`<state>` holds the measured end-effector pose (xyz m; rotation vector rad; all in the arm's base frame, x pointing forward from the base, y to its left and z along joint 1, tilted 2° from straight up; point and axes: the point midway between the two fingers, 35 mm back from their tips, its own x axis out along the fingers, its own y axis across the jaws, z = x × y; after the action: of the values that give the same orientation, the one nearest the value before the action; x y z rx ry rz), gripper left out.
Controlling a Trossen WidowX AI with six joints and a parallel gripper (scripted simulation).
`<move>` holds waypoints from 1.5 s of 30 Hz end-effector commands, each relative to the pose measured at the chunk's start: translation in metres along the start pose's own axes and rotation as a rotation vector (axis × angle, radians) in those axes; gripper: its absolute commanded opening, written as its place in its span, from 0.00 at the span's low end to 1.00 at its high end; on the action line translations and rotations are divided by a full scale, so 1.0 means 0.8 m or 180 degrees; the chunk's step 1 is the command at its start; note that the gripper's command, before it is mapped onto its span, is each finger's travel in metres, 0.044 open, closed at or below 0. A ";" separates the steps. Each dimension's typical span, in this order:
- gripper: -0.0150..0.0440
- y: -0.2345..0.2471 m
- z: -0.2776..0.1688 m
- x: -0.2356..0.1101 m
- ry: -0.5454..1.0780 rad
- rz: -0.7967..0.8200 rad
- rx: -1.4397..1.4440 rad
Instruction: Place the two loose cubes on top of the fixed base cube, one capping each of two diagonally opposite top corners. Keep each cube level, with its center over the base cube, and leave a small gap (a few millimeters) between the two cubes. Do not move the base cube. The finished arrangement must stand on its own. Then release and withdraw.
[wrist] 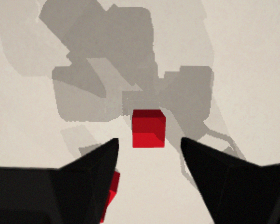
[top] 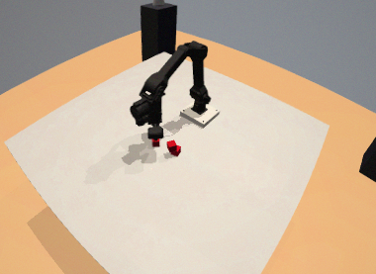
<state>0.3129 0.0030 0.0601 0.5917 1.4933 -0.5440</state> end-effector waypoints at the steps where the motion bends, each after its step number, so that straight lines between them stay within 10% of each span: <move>1: 0.70 0.000 0.000 0.009 0.0014 -0.0020 -0.0005; 20: 0.70 -0.001 0.000 0.045 0.0015 -0.0020 -0.0005; 26: 0.44 -0.001 0.000 0.045 0.0015 -0.0020 -0.0005; 45: 0.43 0.005 0.005 -0.011 0.0013 -0.0019 -0.0005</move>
<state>0.3161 0.0031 0.0562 0.5866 1.5187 -0.5537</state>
